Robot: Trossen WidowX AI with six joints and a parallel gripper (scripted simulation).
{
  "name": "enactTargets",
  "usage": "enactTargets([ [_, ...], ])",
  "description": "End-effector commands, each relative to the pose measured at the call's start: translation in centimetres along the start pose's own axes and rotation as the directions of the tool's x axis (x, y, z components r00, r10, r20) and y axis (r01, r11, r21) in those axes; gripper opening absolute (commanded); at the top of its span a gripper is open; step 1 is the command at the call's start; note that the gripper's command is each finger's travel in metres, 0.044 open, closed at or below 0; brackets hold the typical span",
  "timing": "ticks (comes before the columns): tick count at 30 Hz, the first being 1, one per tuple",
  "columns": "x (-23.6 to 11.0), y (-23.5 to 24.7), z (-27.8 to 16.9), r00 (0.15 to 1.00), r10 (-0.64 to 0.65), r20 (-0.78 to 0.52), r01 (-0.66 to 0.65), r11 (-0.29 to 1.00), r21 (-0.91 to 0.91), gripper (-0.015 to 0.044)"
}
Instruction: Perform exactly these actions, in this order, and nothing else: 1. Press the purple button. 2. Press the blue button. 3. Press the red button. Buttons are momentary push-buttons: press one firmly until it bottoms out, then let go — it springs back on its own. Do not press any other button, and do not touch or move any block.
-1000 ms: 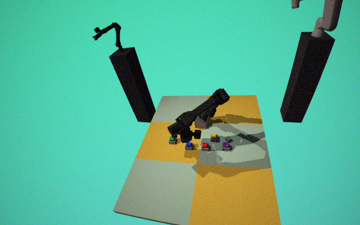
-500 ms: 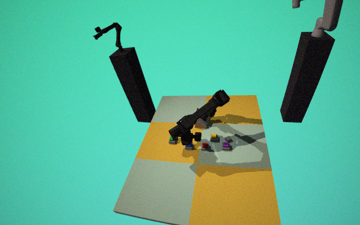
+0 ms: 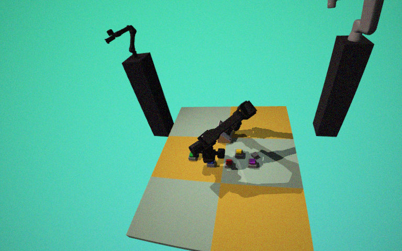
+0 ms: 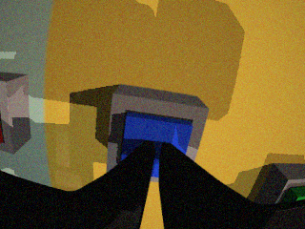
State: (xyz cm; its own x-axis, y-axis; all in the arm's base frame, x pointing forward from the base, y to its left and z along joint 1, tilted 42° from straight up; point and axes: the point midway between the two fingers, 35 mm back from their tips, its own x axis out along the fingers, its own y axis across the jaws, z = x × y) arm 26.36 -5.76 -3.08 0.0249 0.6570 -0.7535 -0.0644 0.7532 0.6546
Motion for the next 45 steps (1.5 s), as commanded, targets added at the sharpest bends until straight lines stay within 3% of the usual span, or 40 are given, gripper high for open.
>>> enactTargets([
  [1,0.1,0.1,-0.1,1.000,0.005,0.000,-0.005,1.000,0.008,0.0020],
  [7,0.1,0.1,-0.1,1.000,0.005,0.000,-0.005,1.000,0.008,0.0020],
  [11,-3.0,0.0,0.0,1.000,0.004,-0.001,-0.004,1.000,0.008,0.0020],
  [17,-3.5,0.0,0.0,1.000,0.004,-0.001,-0.004,1.000,0.009,0.0020],
  [23,-9.4,0.0,-0.1,1.000,0.003,-0.002,-0.003,1.000,0.009,0.0020],
  [29,-9.5,1.0,0.1,1.000,0.002,-0.002,-0.002,1.000,0.010,0.0020],
  [36,-9.5,11.0,0.0,1.000,0.008,-0.002,-0.008,1.000,0.010,0.0020],
  [45,-8.7,11.2,0.0,1.000,0.007,-0.002,-0.007,1.000,0.010,0.0020],
])
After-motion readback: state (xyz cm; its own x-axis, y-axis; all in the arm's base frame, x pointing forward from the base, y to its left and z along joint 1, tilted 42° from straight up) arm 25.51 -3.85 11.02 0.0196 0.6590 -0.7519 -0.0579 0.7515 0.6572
